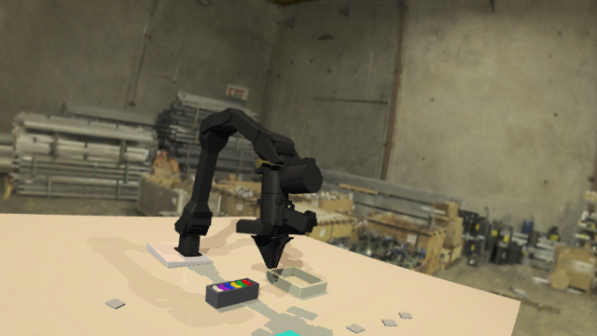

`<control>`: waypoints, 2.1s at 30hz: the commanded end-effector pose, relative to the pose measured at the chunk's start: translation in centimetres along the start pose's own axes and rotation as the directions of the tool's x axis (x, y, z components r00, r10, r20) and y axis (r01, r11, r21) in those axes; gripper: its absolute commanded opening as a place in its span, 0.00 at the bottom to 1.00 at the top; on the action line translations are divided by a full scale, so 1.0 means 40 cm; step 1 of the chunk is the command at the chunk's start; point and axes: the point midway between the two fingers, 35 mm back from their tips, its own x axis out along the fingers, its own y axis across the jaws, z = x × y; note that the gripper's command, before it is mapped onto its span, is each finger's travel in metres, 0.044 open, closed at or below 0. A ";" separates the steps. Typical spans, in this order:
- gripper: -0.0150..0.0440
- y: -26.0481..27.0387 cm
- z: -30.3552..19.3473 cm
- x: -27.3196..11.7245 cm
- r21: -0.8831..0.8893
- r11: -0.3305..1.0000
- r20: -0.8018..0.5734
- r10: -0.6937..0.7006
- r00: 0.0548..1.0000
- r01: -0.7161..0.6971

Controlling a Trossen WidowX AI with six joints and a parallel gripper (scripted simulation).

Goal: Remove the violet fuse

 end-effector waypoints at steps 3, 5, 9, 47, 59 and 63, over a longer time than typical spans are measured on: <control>0.37 -0.113 -0.205 0.048 0.173 0.982 -0.196 0.112 0.974 -0.078; 0.37 -0.121 -0.225 0.051 0.193 0.977 -0.210 0.127 0.969 -0.086; 0.37 -0.121 -0.225 0.051 0.193 0.977 -0.210 0.127 0.969 -0.086; 0.37 -0.102 -0.232 0.127 0.193 0.977 -0.210 0.127 0.969 -0.087; 0.37 -0.102 -0.232 0.128 0.193 0.977 -0.210 0.127 0.969 -0.087; 0.37 -0.101 -0.234 0.134 0.193 0.977 -0.210 0.127 0.969 -0.087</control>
